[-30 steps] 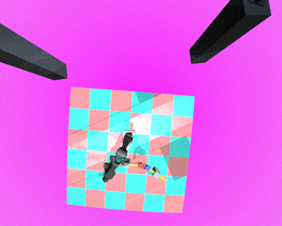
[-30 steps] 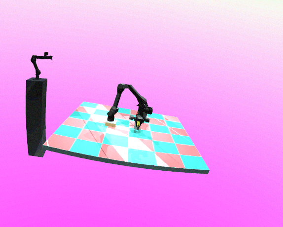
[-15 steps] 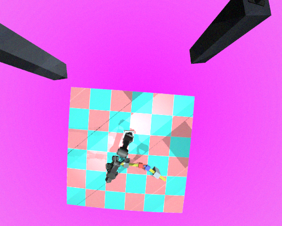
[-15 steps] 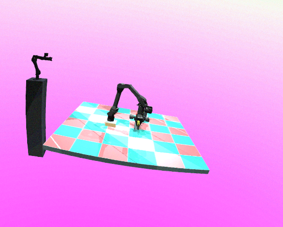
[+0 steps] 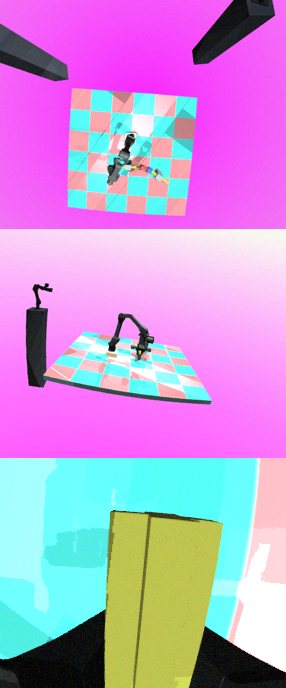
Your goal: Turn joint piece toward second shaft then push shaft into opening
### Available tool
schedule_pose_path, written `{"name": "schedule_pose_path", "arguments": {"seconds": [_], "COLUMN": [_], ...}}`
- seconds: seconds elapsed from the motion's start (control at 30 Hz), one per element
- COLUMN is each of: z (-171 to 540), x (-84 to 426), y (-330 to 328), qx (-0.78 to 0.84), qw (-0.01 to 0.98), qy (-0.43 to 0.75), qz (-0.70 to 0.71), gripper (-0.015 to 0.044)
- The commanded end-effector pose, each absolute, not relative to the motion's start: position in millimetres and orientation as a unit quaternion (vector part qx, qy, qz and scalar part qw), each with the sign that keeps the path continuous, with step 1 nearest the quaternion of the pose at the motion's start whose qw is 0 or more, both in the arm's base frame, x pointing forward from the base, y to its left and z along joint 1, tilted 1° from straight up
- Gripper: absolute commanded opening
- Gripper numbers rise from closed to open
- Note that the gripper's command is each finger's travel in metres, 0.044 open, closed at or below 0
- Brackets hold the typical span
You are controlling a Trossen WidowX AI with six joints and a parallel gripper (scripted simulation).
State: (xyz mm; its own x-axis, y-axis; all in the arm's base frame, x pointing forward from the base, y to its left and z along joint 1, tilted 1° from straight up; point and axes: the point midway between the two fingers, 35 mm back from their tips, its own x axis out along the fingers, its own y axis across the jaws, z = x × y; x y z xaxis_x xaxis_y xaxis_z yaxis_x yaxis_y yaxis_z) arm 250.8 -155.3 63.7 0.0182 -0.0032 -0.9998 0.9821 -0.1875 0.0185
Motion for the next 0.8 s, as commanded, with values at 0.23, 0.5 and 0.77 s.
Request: {"name": "schedule_pose_path", "arguments": {"seconds": [0.23, 0.5, 0.77], "z": [63.8, 63.8, 63.8], "x": [251.0, 251.0, 251.0], "y": [-155.3, -155.3, -155.3], "qx": [0.549, 0.549, 0.549], "qw": [0.456, 0.456, 0.456], "qy": [0.446, 0.446, 0.446], "qz": [-0.54, -0.54, -0.54], "gripper": [0.0146, 0.0356, 0.044]}}
